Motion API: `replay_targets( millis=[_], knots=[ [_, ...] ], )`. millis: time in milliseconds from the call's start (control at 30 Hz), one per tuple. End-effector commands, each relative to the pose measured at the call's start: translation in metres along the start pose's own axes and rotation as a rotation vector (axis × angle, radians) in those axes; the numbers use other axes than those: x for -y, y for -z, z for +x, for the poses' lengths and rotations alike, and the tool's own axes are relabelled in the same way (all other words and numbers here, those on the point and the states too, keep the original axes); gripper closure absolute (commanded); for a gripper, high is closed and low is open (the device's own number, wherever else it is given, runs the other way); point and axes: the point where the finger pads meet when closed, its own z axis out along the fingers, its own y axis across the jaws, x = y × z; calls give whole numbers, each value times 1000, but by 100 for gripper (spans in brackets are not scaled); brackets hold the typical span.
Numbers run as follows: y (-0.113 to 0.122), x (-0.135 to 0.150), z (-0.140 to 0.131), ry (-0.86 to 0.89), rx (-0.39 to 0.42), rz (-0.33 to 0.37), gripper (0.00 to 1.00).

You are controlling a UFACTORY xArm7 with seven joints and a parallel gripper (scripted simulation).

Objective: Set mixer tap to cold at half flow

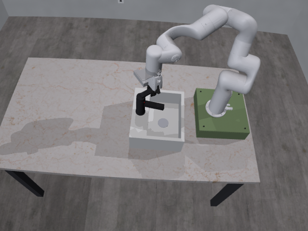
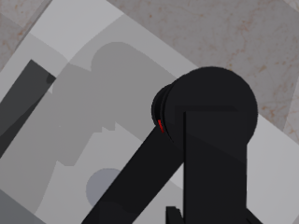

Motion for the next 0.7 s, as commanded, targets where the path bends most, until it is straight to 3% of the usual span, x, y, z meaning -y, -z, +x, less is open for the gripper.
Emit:
replay_targets(
  millis=[0, 667],
  knots=[
    [1, 0, 1, 0, -3, -1, 100],
    [1, -2, 1, 21, -3, -1, 100]
  ],
)
